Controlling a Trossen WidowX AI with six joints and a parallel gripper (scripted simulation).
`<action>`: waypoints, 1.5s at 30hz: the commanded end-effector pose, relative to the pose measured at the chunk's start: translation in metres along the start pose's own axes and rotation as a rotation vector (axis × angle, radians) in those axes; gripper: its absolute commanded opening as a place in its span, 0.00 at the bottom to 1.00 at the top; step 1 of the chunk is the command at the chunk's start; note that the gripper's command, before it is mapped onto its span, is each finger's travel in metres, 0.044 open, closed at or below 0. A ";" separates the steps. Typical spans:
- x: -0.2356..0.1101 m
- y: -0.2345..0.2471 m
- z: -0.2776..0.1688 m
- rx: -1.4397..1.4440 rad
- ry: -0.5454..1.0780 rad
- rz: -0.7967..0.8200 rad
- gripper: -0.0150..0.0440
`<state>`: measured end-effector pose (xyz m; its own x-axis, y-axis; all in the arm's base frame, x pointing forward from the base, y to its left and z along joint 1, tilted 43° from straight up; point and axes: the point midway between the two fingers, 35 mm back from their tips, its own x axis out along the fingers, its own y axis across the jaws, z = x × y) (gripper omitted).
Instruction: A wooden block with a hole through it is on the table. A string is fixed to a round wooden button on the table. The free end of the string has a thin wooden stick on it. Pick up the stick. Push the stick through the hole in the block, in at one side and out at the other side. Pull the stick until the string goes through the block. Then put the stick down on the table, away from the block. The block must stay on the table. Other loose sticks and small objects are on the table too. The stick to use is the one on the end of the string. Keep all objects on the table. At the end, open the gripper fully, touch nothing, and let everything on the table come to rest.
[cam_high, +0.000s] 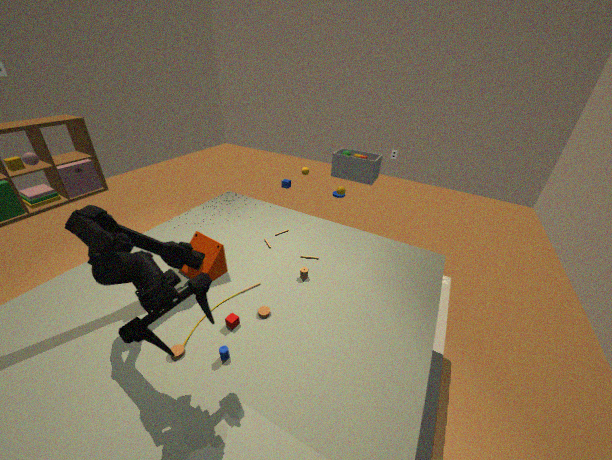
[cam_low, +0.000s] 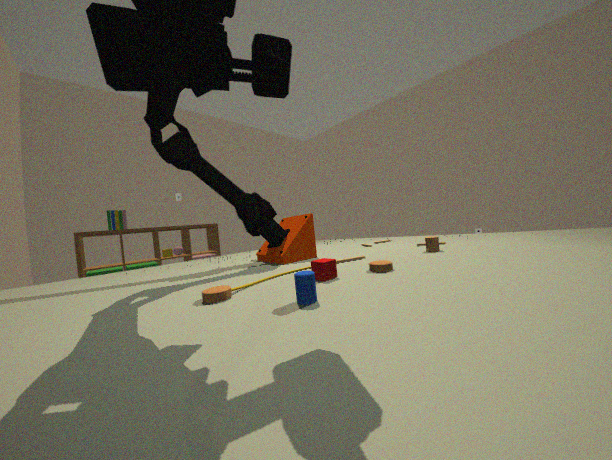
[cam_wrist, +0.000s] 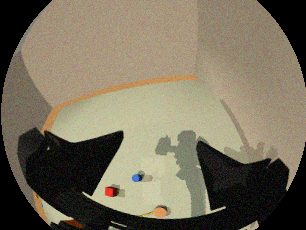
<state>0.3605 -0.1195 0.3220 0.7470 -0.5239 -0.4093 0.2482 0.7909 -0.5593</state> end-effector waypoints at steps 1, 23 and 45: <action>0.017 0.033 -0.030 -0.151 0.135 0.060 1.00; 0.011 0.139 -0.210 -1.348 0.870 0.531 1.00; 0.010 0.139 -0.209 -1.342 0.869 0.532 0.67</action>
<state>0.2737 -0.0809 0.0891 -0.0817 -0.6752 -0.7331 -0.9071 0.3551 -0.2260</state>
